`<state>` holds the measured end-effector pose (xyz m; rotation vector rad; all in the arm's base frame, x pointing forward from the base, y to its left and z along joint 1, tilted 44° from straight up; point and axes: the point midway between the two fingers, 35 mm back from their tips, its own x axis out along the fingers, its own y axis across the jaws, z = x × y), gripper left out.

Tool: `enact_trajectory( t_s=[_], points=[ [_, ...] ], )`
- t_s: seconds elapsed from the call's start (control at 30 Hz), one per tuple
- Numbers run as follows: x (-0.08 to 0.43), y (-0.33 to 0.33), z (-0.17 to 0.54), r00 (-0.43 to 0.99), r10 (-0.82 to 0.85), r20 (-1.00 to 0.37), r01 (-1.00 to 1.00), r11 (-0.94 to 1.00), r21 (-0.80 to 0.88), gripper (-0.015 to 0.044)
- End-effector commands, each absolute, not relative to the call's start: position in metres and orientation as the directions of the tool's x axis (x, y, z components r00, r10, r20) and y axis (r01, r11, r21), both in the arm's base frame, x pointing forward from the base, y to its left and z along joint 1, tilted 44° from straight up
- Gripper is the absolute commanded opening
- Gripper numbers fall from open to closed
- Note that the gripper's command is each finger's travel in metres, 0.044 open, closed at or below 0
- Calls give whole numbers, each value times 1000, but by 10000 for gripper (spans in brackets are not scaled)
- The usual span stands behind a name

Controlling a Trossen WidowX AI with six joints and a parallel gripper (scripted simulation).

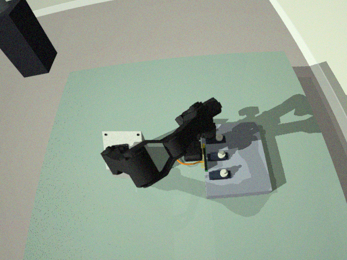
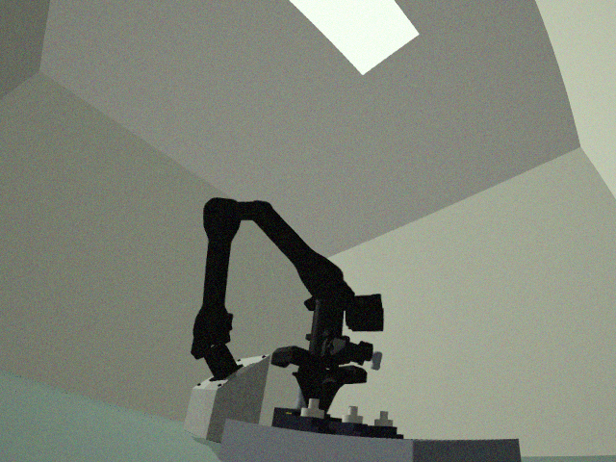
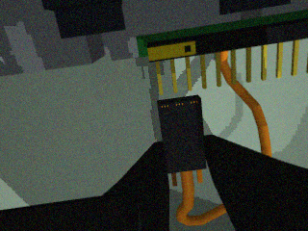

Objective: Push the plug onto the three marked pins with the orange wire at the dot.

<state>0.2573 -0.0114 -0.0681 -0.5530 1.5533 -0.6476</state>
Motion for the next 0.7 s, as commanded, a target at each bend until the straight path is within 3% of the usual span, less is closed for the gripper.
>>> enact_trajectory(
  t_s=[0.0, 0.67],
  points=[
    [261, -12, -69, -80, -687, -722, 29, 722, -691, 0],
    [274, -12, -69, -80, -687, -722, 29, 722, -691, 0]
  ],
)
